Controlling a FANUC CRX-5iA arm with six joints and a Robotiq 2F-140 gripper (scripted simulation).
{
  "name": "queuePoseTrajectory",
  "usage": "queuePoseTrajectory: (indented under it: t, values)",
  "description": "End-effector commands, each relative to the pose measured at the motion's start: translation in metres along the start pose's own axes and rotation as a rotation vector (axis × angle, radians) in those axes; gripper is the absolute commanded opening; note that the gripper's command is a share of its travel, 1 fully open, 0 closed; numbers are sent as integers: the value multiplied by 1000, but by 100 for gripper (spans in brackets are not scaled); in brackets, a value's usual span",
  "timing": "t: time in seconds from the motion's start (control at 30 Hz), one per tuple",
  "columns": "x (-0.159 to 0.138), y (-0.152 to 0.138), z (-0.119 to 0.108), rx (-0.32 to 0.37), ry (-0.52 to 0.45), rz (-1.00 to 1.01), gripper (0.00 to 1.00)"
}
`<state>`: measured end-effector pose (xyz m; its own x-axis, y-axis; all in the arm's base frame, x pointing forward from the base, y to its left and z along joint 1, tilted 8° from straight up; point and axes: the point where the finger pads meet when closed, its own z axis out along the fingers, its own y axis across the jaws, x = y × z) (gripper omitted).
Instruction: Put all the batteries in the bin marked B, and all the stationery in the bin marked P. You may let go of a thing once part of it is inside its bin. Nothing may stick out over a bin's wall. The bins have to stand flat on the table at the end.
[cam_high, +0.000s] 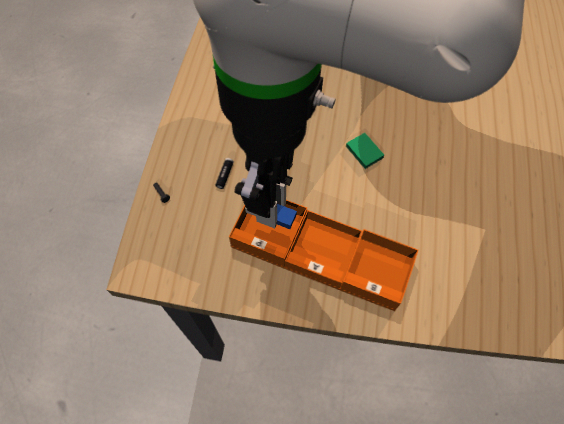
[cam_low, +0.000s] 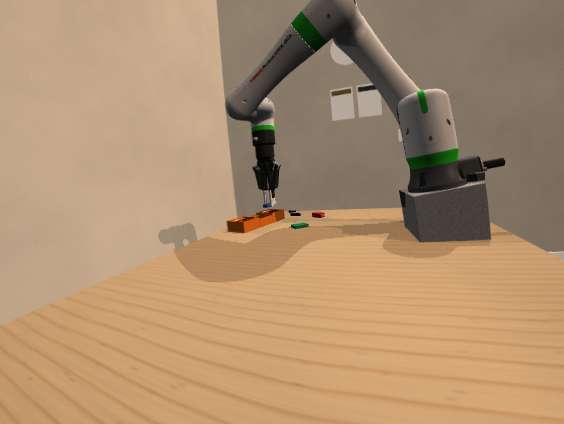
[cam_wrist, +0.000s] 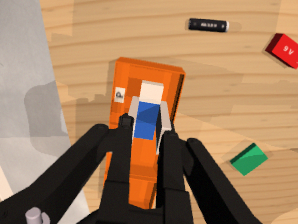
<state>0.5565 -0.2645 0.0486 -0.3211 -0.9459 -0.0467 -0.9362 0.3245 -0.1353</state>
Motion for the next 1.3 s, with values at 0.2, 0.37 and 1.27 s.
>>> queuePoseTrajectory:
  t: [0.2, 0.37, 1.27]
  values:
    - [1, 1, 0, -1, 0, 0, 20]
    - [2, 2, 6, -1, 0, 0, 20]
    - [2, 3, 44, -1, 0, 0, 20]
